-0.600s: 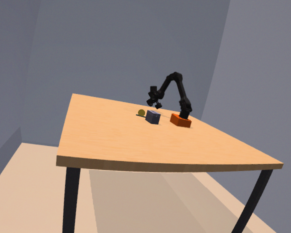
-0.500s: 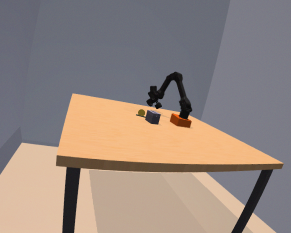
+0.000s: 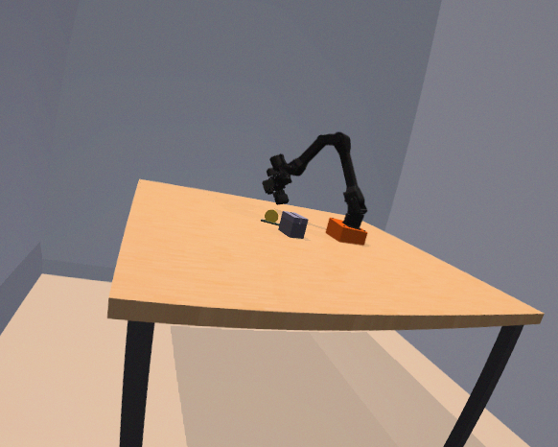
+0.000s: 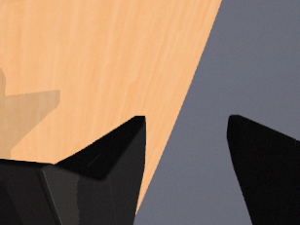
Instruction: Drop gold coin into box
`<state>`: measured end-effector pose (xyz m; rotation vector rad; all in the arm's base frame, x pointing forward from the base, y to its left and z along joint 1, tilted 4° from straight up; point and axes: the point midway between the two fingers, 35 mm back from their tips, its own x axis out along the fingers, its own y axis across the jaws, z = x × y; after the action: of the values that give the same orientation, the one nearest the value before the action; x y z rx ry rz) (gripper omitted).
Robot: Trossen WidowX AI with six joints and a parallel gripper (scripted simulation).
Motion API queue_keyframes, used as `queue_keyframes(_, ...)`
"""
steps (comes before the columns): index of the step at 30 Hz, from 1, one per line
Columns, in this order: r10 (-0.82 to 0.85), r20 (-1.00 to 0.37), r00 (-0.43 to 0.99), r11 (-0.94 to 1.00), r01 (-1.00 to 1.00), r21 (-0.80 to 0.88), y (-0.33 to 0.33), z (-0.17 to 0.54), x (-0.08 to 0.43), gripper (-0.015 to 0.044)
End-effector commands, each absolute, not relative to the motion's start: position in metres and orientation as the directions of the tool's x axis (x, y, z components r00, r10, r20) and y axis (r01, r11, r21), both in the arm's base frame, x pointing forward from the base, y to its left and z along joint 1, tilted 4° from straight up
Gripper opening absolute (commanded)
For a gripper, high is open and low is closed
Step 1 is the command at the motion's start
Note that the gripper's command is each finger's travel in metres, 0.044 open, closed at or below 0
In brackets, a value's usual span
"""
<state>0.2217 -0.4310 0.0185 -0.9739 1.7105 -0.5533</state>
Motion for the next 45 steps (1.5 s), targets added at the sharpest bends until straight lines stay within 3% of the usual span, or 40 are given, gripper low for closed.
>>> queue_keyframes(1, -0.707, -0.707, 0.021, 0.694, -0.174, -0.699, -0.379, 0.019, 0.278, 0.0161)
queue_keyframes(13, -0.369, -0.922, 0.12, 0.928, 0.105, -0.358, -0.252, 0.033, 0.333, 0.0161)
queue_keyframes(27, 0.028, -0.999, -0.018, 0.895, 0.445, 0.017, -0.093, 0.08, 0.325, 0.0161)
queue_keyframes(45, 0.037, -0.999, -0.024, 0.89, 0.455, 0.022, -0.091, 0.046, 0.322, 0.0161)
